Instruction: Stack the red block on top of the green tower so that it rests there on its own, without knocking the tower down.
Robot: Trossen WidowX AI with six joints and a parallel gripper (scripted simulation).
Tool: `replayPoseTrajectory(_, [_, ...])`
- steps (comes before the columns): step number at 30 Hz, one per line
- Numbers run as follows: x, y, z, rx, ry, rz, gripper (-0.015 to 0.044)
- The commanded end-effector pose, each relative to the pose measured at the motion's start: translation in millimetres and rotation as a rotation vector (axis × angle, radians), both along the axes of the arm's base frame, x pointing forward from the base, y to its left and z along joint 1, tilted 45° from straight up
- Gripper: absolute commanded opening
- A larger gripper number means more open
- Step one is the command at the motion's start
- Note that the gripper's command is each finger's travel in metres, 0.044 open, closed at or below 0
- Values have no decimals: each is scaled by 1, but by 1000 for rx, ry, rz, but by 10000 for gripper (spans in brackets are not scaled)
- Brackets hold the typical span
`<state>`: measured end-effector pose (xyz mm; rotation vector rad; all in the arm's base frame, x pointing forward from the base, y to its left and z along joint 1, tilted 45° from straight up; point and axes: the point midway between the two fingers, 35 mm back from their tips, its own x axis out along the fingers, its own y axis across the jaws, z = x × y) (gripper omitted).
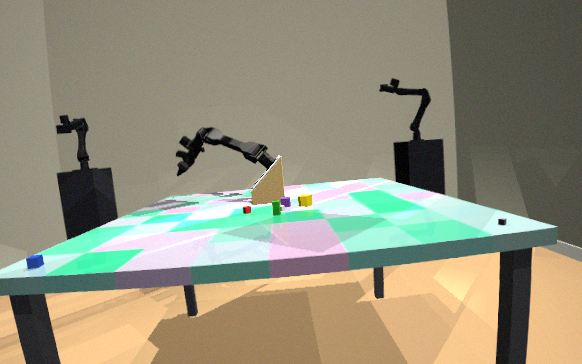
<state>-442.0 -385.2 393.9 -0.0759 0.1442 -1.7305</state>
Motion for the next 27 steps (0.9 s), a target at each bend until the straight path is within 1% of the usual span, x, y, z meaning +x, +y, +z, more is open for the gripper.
replayPoseTrajectory(1, [1, -1, 0, 0, -1, 1, 426])
replayPoseTrajectory(2, [2, -3, 0, 1, -3, 2, 440])
replayPoseTrajectory(5, [15, -18, -2, 6, -18, 13, 440])
replayPoseTrajectory(11, [60, -60, -3, 15, -51, 56, 440])
replayPoseTrajectory(19, [146, -113, 7, 5, -79, 150, 440])
replayPoseTrajectory(27, [239, -149, 17, -5, -110, 245, 440])
